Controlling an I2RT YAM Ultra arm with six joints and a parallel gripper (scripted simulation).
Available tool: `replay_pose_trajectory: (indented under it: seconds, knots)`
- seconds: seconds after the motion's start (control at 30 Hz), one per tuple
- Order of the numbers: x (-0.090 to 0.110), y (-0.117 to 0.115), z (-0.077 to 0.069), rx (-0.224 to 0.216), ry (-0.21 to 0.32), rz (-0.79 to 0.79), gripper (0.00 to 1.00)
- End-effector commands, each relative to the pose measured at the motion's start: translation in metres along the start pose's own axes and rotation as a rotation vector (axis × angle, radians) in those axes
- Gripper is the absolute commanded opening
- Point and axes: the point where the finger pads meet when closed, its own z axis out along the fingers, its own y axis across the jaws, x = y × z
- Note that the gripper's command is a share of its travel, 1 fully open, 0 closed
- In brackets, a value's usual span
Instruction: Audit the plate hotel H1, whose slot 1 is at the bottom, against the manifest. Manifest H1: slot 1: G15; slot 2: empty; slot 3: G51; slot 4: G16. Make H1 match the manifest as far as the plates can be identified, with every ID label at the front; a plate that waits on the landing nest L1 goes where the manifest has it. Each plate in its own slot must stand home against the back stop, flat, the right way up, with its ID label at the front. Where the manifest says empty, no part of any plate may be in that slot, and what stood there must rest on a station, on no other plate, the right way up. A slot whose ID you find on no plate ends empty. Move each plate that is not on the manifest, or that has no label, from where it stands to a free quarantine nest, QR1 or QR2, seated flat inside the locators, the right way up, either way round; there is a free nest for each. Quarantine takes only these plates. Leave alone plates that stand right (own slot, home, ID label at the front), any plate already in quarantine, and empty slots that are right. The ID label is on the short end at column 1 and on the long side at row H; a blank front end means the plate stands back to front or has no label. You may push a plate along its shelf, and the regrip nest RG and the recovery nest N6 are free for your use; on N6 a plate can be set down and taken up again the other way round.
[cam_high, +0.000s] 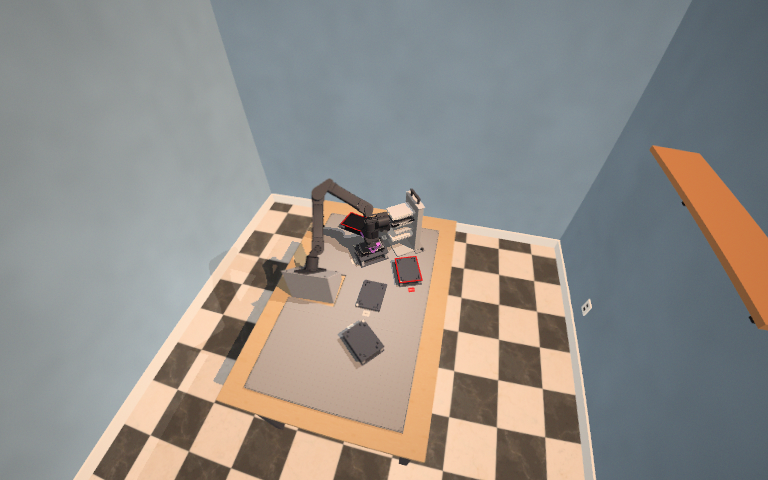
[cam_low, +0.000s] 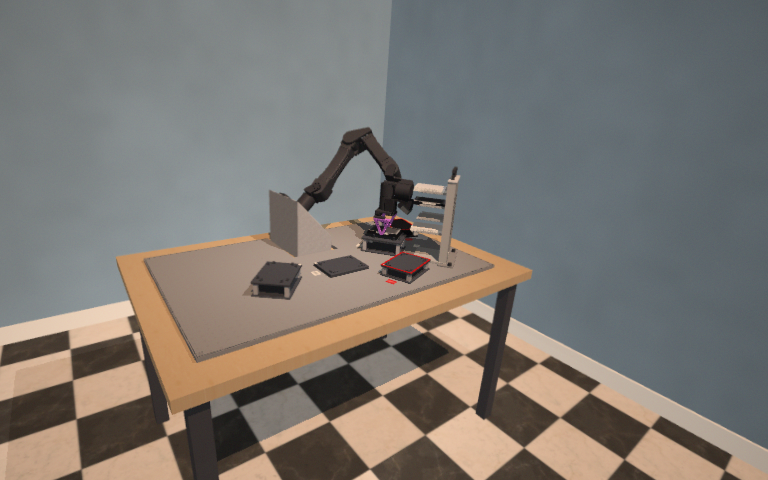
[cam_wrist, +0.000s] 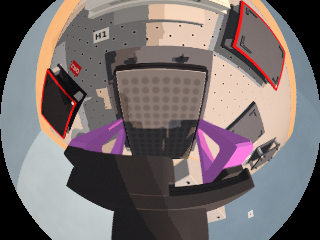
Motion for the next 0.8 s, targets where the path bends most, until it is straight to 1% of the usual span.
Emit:
replay_pose_trajectory:
  seconds: [0.0, 0.77]
  knots:
    - [-0.01, 0.007, -0.021, 0.003, -0.046, -0.03, 0.86]
    - [-0.009, 0.007, -0.041, 0.005, -0.046, -0.031, 0.86]
